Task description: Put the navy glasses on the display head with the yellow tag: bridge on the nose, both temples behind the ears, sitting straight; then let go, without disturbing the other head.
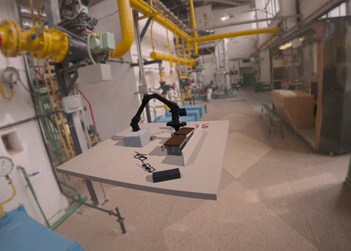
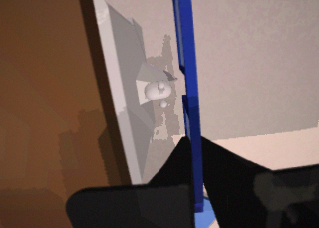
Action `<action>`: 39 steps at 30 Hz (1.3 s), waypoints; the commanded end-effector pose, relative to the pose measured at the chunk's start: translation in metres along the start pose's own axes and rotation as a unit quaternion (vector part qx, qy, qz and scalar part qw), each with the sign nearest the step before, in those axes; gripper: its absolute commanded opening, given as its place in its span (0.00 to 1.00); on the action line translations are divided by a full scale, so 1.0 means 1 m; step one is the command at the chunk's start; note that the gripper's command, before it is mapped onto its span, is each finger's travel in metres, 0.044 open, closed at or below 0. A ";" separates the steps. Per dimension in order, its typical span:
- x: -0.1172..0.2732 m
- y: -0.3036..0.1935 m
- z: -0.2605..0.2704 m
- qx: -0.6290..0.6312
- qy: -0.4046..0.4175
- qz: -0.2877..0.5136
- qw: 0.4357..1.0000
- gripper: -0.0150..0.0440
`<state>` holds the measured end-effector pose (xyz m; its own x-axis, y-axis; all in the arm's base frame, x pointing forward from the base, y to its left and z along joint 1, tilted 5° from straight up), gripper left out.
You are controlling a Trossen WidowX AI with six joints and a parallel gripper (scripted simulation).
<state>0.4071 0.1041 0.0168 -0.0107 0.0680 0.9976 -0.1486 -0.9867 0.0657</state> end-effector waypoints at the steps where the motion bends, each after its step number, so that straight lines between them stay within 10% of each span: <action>1: -0.003 0.000 0.000 0.003 0.001 -0.002 1.000 0.25; 9: -0.005 0.000 0.000 0.003 0.001 -0.002 1.000 0.25; 13: -0.003 0.000 0.000 0.000 0.000 0.000 1.000 0.43; 39: 0.032 0.001 -0.017 0.003 -0.009 0.004 1.000 0.44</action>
<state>0.4008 0.1052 0.0423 0.0113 0.0633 0.9979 -0.1432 -0.9876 0.0643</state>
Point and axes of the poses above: the point midway between the two fingers, 35 mm back from their tips, its own x axis back along the fingers, its own z axis across the jaws, y = z × x, the point moved 4 cm from there along x, back along the fingers, and after that the axes turned 4 degrees about -x, right-handed, at the moved point
